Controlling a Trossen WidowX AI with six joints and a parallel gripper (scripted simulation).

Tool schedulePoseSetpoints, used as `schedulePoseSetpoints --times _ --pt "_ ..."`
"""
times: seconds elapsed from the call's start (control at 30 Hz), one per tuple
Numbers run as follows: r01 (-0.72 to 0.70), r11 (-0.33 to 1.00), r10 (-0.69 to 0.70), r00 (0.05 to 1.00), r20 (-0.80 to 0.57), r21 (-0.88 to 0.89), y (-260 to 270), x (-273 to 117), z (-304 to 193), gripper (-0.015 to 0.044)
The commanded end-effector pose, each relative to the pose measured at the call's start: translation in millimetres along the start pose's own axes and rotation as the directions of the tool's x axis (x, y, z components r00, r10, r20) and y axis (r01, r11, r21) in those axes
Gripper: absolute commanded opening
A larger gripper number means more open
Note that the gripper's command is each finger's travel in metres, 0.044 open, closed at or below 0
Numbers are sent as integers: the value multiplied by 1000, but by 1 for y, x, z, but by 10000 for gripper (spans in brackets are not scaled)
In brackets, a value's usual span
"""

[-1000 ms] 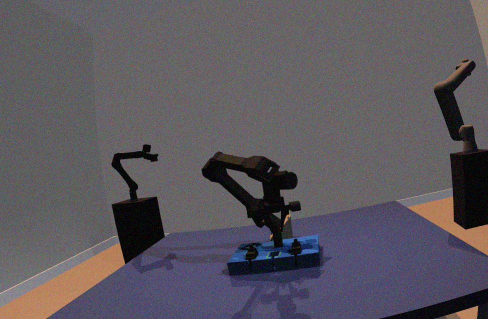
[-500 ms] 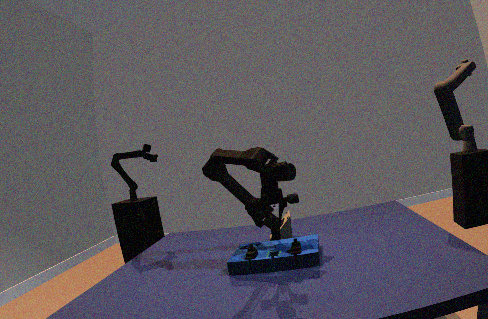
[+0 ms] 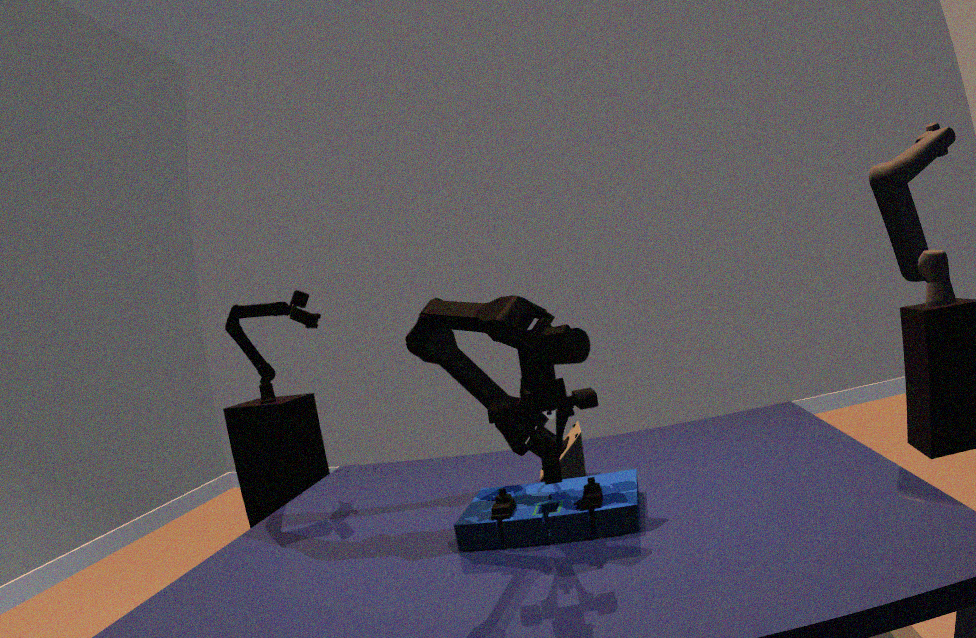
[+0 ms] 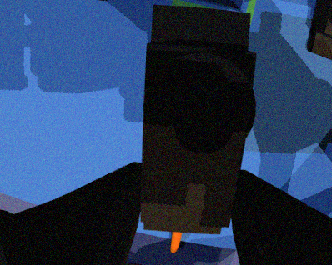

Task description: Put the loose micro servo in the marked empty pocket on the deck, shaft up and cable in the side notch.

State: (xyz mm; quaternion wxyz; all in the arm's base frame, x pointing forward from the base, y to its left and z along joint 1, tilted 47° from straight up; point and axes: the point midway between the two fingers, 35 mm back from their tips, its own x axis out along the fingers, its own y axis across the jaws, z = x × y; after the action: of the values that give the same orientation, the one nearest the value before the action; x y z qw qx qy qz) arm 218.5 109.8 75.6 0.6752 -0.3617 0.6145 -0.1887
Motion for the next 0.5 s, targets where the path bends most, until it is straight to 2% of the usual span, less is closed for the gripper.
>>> schedulePoseSetpoints --times 0.0,0.23,0.47 --pt "3 995 -3 1000 5 -97 0 -1 1 0" --pt "4 943 -2 1000 5 -332 0 -1 1 0" --pt "5 836 -2 1000 5 -549 0 -1 1 0"
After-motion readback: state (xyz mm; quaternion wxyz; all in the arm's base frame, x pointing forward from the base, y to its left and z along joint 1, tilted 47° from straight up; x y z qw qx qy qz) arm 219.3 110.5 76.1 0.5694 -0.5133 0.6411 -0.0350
